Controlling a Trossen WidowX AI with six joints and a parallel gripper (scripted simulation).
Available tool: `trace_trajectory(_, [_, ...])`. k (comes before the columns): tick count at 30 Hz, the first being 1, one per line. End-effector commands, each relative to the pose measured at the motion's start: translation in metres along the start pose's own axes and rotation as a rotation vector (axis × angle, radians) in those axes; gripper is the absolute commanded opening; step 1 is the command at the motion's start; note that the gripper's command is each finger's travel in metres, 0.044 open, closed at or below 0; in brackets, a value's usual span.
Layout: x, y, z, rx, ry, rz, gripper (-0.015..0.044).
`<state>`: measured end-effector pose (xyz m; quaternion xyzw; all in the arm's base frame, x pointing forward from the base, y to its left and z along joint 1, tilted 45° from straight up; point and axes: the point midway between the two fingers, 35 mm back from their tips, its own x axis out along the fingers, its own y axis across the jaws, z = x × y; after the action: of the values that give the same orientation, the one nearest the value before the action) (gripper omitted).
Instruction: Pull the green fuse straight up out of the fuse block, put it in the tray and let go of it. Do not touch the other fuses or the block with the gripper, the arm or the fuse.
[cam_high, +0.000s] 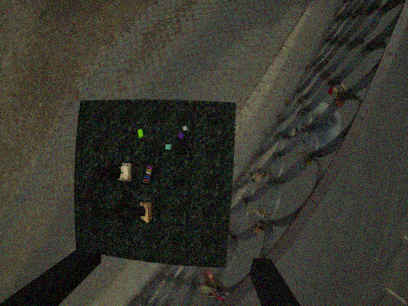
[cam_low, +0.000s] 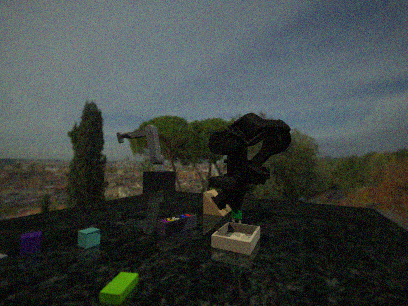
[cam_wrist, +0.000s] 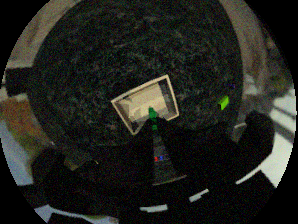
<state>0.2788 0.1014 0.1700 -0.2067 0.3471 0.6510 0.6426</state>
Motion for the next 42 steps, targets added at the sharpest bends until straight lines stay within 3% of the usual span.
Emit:
trace_trajectory(1, [0.007,0.002,0.001,0.003,-0.006,0.003,0.0000])
trace_trajectory(16, [0.027,0.003,0.001,0.003,-0.008,0.003,0.0000])
trace_trajectory(29, [0.022,0.001,0.001,0.000,-0.002,0.002,0.0330])
trace_trajectory(33, [-0.011,0.003,0.000,0.004,-0.006,0.003,0.0330])
trace_trajectory(42, [-0.013,0.003,0.000,0.004,-0.007,0.004,0.0330])
